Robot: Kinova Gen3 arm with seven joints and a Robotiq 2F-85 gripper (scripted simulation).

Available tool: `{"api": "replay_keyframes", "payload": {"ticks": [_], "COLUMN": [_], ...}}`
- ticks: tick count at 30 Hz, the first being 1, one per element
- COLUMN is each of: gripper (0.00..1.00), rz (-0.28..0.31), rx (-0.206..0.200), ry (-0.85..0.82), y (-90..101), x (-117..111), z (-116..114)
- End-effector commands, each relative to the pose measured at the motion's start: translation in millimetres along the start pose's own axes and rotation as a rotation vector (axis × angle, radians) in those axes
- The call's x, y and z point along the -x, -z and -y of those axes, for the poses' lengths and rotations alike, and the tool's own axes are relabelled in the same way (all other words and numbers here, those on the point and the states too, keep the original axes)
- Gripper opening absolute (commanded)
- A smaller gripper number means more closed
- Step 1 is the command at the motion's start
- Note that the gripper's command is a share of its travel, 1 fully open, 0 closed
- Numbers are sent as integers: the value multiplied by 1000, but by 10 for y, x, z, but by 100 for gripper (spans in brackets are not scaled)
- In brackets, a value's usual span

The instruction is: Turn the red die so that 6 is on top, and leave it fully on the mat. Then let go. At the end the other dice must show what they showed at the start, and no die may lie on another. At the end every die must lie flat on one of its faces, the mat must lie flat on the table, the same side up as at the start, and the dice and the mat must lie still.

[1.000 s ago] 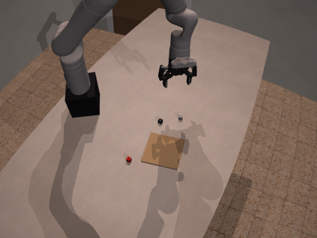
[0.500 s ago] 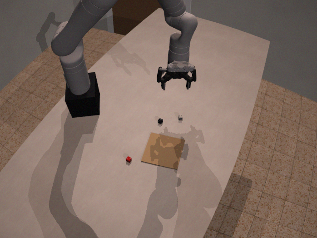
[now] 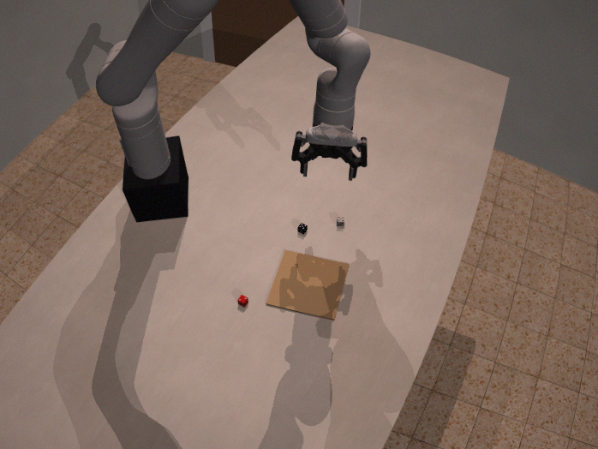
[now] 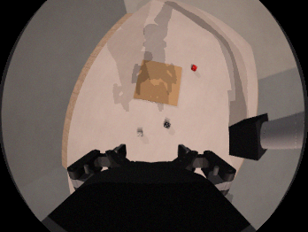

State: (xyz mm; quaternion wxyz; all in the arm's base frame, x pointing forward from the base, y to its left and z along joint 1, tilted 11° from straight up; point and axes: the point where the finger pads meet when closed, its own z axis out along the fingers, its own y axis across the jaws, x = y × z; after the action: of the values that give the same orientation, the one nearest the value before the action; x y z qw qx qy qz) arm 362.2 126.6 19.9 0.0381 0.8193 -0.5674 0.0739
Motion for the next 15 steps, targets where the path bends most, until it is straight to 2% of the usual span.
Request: {"api": "replay_keyframes", "payload": {"ticks": [1,5,6,12,13,15], "gripper": [100,100,100,100,100,100], "rz": [0,0,4,4,8,8], "rx": [-3,-3,-1,-1,1,1], "ry": [-8,-8,-95,-95,-189,-189], "y": [12,12,4,4,-5,-5], "x": [-29,-29,-149,-149,-276,-276], "z": [4,4,-32,-32,-74,-74]}}
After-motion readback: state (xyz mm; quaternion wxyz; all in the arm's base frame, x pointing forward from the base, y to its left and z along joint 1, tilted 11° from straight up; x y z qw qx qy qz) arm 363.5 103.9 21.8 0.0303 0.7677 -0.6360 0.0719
